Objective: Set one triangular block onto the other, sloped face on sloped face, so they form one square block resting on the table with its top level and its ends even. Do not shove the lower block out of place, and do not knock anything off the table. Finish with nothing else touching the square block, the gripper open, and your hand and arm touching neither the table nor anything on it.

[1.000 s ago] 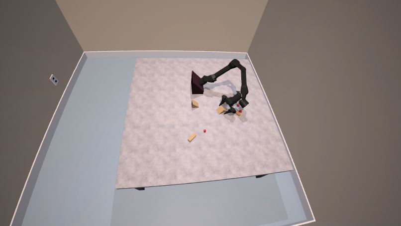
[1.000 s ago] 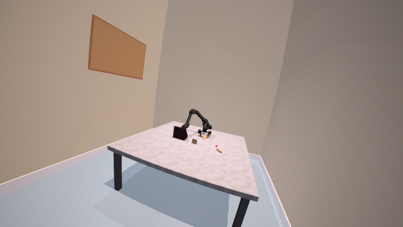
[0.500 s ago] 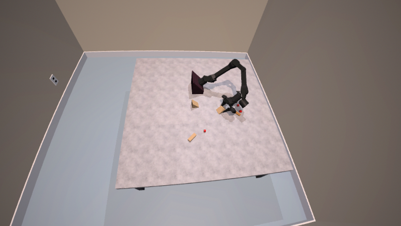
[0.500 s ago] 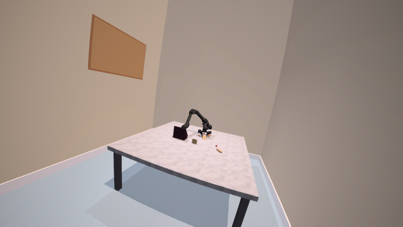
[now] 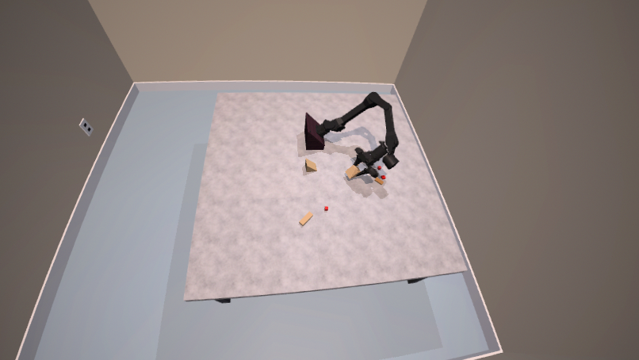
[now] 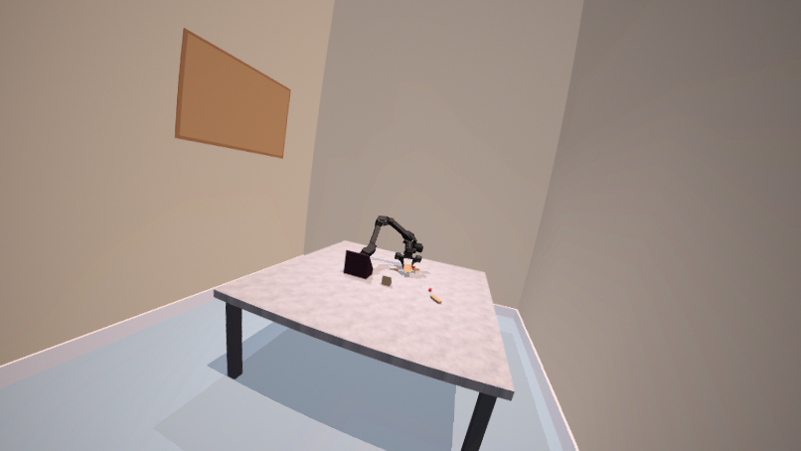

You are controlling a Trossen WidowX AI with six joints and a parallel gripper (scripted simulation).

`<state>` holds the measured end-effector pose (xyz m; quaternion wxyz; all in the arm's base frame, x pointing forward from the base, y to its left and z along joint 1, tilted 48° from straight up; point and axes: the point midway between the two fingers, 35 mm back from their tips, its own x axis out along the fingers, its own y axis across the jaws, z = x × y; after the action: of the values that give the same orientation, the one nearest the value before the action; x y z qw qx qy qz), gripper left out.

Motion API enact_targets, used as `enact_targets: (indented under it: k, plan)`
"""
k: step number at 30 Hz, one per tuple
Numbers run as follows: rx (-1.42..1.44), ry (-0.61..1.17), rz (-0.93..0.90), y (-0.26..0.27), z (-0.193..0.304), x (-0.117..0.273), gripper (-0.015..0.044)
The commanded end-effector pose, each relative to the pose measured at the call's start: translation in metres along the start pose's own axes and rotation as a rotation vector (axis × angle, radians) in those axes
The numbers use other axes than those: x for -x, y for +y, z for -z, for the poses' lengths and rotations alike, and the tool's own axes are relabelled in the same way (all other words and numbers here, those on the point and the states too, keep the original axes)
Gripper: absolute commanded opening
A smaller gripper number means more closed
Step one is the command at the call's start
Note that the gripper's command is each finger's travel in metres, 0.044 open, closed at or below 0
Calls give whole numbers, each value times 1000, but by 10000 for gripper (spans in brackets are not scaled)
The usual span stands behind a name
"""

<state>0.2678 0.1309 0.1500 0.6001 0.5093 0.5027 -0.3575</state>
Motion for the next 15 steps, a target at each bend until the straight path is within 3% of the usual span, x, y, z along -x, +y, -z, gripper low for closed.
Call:
enact_targets:
  k: [1,15]
  plan:
    - [0,2,-9,2,-13,14,0]
    - [1,-3,-6,-3,-43,43,0]
